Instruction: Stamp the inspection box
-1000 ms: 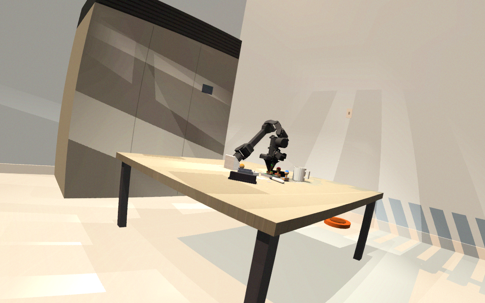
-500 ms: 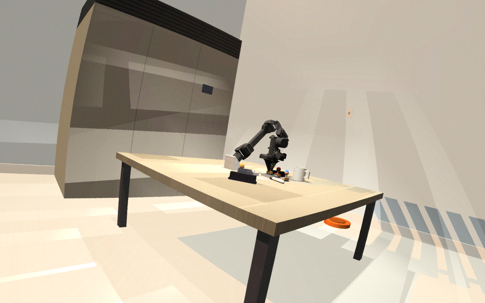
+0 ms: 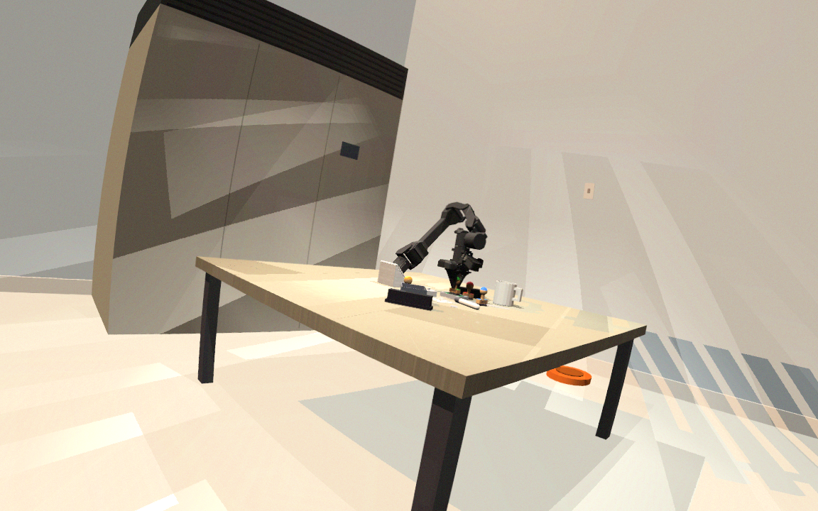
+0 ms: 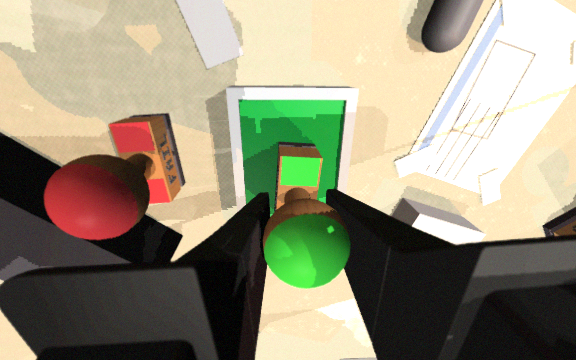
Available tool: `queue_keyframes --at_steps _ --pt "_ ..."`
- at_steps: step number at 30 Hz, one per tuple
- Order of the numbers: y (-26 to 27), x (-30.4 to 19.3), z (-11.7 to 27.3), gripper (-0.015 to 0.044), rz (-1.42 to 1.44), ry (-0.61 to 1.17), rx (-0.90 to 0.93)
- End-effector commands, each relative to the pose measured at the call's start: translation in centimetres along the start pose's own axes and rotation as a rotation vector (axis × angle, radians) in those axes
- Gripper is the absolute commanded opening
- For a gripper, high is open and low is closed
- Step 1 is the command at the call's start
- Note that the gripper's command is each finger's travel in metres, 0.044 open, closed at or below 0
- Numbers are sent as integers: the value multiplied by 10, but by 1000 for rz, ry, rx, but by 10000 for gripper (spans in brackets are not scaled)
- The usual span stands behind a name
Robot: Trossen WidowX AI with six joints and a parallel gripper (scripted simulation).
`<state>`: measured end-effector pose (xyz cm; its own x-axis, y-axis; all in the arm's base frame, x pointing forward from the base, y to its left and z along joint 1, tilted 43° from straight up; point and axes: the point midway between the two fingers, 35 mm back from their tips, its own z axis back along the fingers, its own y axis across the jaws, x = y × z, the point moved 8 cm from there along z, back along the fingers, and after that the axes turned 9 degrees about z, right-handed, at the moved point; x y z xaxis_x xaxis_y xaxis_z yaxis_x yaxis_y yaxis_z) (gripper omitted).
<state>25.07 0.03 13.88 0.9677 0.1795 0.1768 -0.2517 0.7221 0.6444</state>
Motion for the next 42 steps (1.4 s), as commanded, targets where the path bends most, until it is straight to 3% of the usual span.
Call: queue_keyframes --at_steps 1,42 --pt "1 1 -1 0 3 -3 3" --pt "1 1 3 0 3 -3 3"
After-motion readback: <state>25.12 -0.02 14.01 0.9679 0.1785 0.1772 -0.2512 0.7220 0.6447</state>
